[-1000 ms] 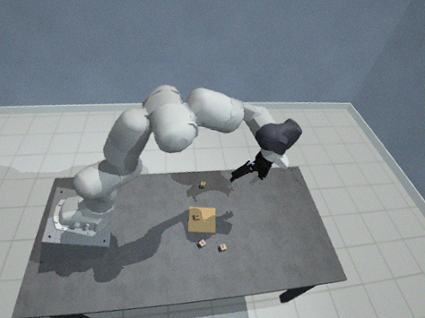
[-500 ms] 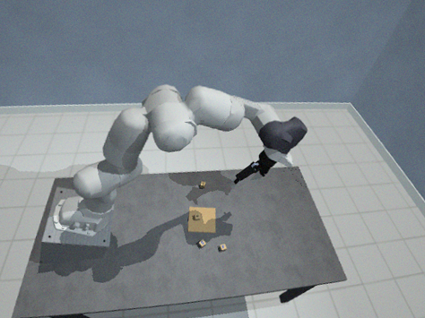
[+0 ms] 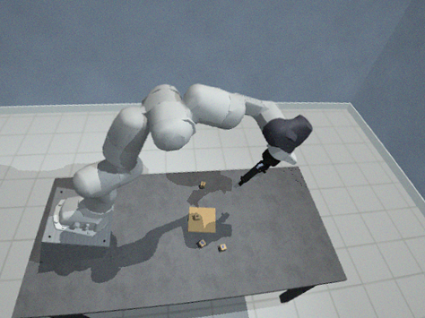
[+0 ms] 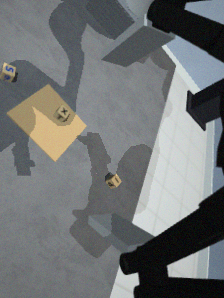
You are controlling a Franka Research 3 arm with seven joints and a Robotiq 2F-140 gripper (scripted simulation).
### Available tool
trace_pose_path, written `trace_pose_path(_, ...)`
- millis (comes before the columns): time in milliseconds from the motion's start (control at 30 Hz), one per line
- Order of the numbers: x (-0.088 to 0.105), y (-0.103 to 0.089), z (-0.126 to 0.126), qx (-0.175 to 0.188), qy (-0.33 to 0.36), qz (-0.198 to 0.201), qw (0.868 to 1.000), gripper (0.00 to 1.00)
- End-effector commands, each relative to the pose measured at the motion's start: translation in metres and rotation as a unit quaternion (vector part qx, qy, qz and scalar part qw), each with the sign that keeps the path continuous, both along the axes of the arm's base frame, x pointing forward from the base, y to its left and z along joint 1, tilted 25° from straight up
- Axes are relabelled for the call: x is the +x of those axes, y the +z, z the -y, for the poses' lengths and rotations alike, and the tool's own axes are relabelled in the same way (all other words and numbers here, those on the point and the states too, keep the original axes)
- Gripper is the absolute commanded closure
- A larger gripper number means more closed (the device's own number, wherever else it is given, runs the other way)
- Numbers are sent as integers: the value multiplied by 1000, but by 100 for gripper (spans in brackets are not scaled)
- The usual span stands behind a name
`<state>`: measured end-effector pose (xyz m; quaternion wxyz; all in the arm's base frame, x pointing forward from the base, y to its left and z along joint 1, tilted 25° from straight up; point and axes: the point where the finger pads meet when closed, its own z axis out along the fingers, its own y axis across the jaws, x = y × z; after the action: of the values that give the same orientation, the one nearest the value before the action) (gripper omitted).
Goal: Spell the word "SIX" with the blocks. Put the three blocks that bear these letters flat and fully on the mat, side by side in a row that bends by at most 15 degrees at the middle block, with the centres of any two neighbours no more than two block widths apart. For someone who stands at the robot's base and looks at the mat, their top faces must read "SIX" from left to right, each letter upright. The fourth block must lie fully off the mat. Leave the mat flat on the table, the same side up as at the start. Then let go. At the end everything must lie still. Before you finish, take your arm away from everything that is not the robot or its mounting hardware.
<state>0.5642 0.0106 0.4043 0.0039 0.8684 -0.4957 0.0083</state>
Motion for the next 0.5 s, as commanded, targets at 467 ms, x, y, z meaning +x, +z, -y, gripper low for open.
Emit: trace_pose_path(467, -6, -29, 7, 13, -70, 3, 997, 0)
